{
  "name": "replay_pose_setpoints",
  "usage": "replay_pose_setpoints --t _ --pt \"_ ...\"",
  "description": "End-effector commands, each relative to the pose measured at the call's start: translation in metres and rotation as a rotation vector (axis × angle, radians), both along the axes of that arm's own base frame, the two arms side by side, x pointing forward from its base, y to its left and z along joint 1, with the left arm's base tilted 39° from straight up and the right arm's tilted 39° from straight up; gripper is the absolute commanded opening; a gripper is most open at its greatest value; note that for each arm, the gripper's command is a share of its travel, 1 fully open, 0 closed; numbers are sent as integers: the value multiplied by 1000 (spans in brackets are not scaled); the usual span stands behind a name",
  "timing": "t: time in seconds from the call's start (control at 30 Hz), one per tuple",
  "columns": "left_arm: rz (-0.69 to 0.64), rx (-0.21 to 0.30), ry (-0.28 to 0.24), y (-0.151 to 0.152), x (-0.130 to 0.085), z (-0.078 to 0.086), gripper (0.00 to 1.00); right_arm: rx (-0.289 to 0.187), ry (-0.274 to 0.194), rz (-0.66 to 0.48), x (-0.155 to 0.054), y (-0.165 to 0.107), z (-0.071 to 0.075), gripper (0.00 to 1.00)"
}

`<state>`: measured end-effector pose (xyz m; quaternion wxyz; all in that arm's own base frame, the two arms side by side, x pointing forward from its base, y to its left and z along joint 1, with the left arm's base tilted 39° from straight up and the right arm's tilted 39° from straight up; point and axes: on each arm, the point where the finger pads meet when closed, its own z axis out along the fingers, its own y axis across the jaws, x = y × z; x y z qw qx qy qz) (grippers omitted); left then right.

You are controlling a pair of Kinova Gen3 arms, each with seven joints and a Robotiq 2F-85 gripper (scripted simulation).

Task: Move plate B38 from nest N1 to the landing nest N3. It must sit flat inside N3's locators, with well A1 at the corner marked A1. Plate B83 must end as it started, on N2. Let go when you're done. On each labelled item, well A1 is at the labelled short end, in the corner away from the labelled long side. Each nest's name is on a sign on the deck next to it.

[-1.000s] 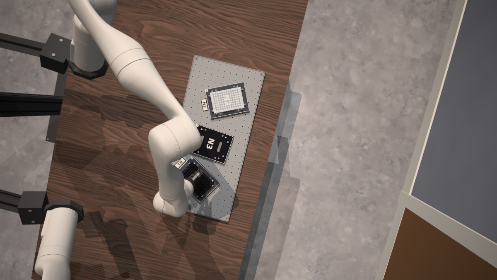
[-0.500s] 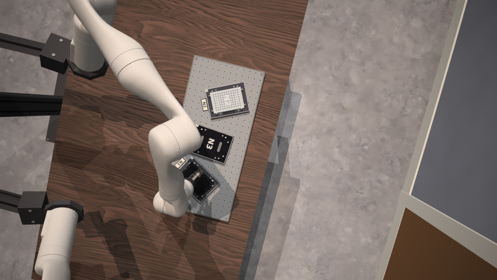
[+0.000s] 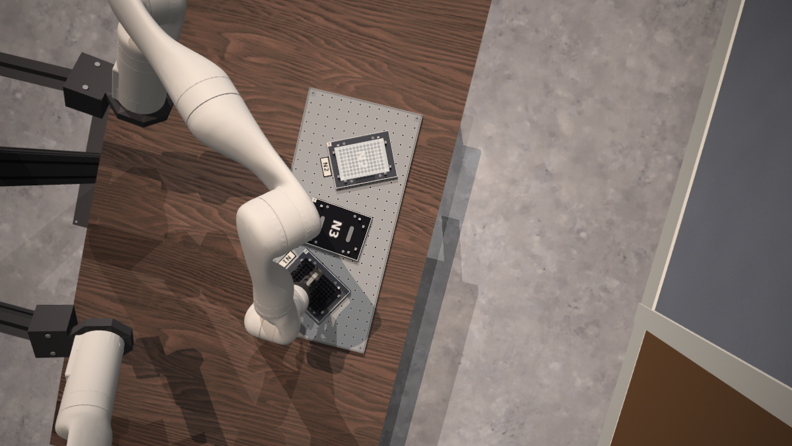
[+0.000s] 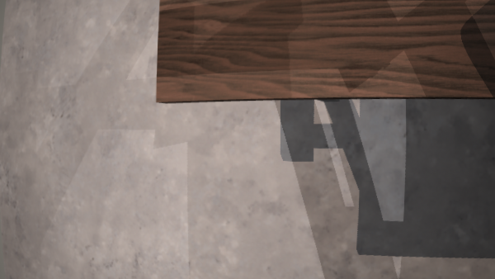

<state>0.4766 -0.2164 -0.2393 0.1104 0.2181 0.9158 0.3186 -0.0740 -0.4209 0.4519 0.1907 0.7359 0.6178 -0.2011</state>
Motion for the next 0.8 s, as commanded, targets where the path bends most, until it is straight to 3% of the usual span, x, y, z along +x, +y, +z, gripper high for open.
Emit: replay_pose_setpoints --t 0.0,0.3,0.37,0.73,0.77 --pt "90 -51 -70 5 0 7 1000 -1 2 -2 -2 2 1 1000" --pt "370 -175 -262 30 1 24 1000 -1 2 -2 -2 2 1 1000" --pt "370 -175 -262 30 1 24 1000 -1 2 -2 -2 2 1 1000" --pt "711 -327 -496 60 2 45 1000 -1 2 -2 -2 2 1 1000" --pt "716 -329 -500 63 2 47 1000 -1 2 -2 -2 2 1 1000"
